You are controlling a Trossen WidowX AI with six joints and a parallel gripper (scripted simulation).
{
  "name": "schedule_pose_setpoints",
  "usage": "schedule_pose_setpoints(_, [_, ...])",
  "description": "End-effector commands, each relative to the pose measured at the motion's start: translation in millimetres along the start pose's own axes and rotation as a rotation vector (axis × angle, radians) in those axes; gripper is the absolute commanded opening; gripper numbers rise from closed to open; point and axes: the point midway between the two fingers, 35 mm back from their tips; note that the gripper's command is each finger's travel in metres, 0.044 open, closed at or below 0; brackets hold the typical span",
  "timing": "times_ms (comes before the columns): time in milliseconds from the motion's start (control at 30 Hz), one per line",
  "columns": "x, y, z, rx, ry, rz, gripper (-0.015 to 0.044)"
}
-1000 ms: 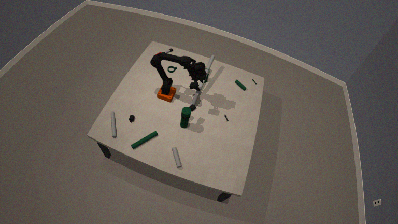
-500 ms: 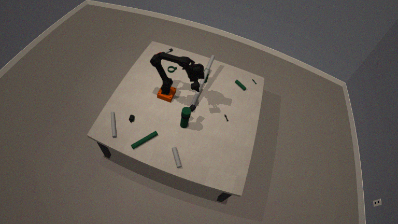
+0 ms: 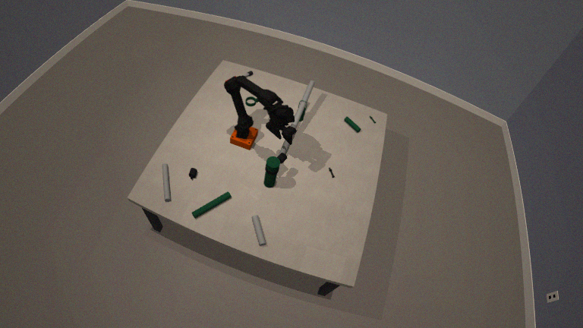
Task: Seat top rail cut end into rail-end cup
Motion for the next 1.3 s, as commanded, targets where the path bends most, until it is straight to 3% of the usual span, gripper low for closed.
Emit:
schedule_pose_setpoints(0, [-13, -31, 13, 0.046, 0.007, -0.264, 0.0440])
schedule_pose_setpoints(267, [-13, -31, 13, 0.046, 0.007, -0.264, 0.0440])
schedule_pose_setpoints(500, [1, -40, 41, 0.046, 0.007, -0.264, 0.0440])
schedule_pose_setpoints(1267, [-1, -41, 71, 0.045, 0.005, -0.264, 0.0440])
Point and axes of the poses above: the point midway between the two fingers, 35 mm back from their tips, its own z axis out along the fingers, its own x axis across the jaws, y = z × x, and after that the axes turned 15 degrees about z, right-handed
